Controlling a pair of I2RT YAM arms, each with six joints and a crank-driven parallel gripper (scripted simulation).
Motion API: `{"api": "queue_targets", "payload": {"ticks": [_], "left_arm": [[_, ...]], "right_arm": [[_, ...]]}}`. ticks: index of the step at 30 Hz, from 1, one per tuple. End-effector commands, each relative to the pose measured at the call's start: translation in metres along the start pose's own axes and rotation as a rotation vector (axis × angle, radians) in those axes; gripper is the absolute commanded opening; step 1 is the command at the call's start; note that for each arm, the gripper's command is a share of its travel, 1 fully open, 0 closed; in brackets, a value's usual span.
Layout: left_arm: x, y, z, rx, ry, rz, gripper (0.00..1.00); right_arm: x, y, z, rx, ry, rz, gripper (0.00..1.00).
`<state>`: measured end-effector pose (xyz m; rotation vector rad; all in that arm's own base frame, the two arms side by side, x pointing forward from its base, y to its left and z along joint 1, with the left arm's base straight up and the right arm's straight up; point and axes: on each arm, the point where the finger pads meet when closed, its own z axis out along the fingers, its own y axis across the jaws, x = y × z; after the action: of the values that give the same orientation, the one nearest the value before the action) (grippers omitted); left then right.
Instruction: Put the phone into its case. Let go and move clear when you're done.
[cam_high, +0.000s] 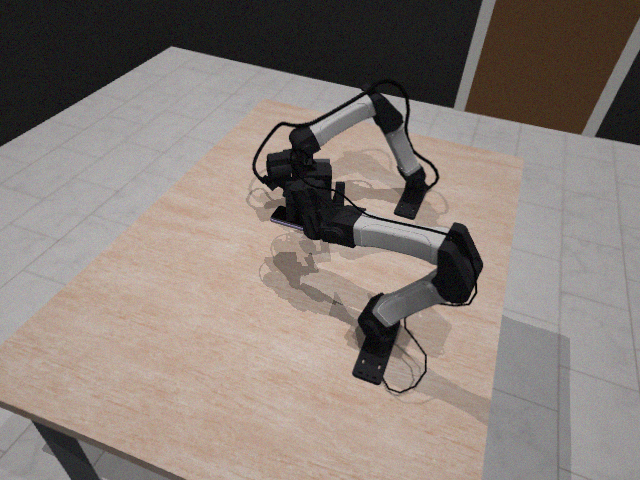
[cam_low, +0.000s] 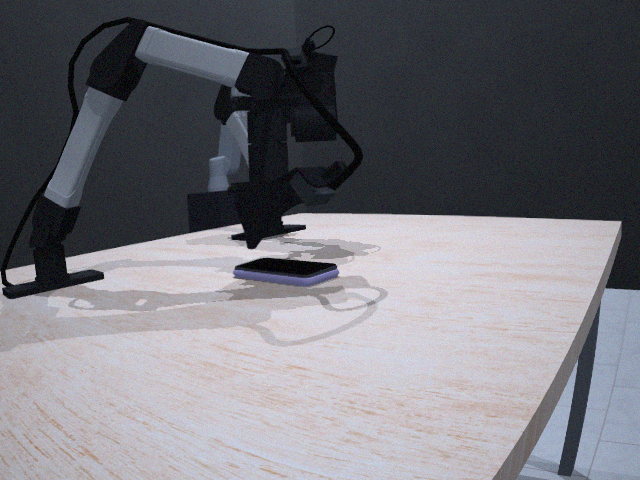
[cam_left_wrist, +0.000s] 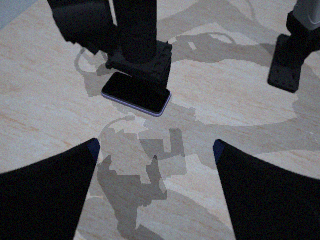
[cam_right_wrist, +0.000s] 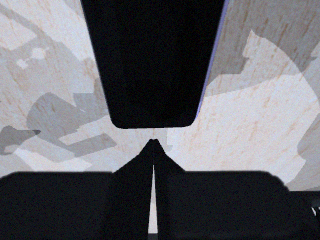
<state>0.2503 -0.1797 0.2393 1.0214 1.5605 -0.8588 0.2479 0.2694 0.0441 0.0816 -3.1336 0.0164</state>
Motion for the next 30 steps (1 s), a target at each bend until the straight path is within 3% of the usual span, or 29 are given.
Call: {"api": "queue_targets", "payload": {"ticks": [1, 4, 12, 17, 24, 30], "left_arm": [[-0.004, 0.002, 0.000, 0.006, -0.017, 0.026, 1.00], [-0.004, 0.002, 0.000, 0.006, -0.017, 0.026, 1.00], [-0.004, 0.002, 0.000, 0.006, -0.017, 0.026, 1.00], [-0.004, 0.002, 0.000, 0.006, -0.017, 0.026, 1.00], [-0.004, 0.002, 0.000, 0.006, -0.017, 0.026, 1.00], [-0.004, 0.002, 0.000, 0.006, -0.017, 0.026, 1.00]], "right_arm": [[-0.012, 0.002, -0.011, -0.017, -0.016, 0.027, 0.00], [-0.013, 0.002, -0.017, -0.027, -0.028, 0.023, 0.37], [-0.010, 0.002, -0.021, -0.019, -0.018, 0.020, 0.37], [-0.008, 0.000, 0.005, -0.007, -0.004, 0.020, 0.37], [-0.011, 0.003, -0.004, -0.024, -0.024, 0.020, 0.37], [-0.008, 0.001, 0.010, -0.007, -0.004, 0.027, 0.37]]}}
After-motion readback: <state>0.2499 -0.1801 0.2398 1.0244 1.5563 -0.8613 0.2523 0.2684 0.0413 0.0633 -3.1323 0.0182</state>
